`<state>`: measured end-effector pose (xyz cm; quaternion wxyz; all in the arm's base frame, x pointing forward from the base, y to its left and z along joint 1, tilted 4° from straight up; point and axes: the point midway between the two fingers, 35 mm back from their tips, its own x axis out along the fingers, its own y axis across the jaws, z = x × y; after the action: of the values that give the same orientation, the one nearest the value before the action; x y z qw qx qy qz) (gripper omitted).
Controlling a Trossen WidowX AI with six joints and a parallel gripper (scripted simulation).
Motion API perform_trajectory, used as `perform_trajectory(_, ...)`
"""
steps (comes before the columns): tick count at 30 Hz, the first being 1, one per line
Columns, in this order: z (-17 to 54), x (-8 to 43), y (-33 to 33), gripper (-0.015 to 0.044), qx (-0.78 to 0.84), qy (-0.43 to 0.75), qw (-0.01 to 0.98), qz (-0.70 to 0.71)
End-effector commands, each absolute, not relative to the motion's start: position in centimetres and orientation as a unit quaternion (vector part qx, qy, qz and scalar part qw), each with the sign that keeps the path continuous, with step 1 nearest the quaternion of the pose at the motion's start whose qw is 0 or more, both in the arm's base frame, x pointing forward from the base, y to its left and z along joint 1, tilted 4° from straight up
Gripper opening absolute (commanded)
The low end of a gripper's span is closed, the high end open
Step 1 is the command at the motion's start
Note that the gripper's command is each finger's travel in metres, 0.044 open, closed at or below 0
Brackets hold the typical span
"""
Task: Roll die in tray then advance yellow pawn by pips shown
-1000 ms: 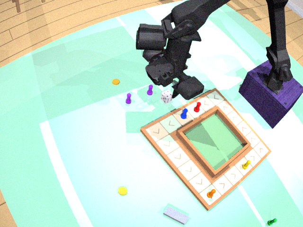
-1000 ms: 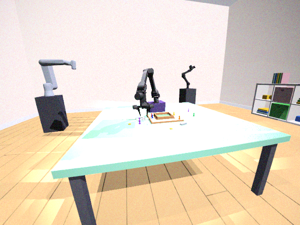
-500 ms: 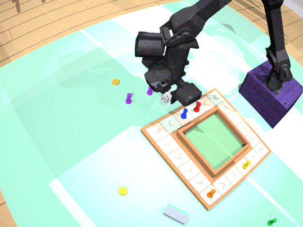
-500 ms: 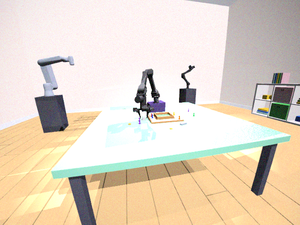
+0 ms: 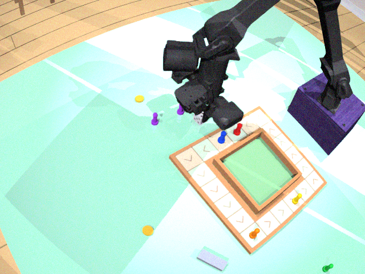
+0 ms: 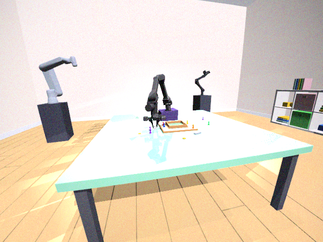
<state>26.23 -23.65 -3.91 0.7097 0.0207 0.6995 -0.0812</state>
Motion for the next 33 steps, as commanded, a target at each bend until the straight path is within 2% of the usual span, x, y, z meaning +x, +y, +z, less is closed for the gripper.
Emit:
perform_trajectory(1,-3.6,26.2,-23.7,0.0,0.018,0.702,0.708,-0.08)
perform_trajectory(17,8.2,27.1,-23.0,0.0,0.018,0.701,0.708,-0.08)
perform_trajectory(22,8.2,27.2,-22.5,0.0,0.018,0.701,0.709,-0.08)
perform_trajectory(33,6.3,28.8,-16.1,0.0,0.021,0.7,0.709,-0.077)
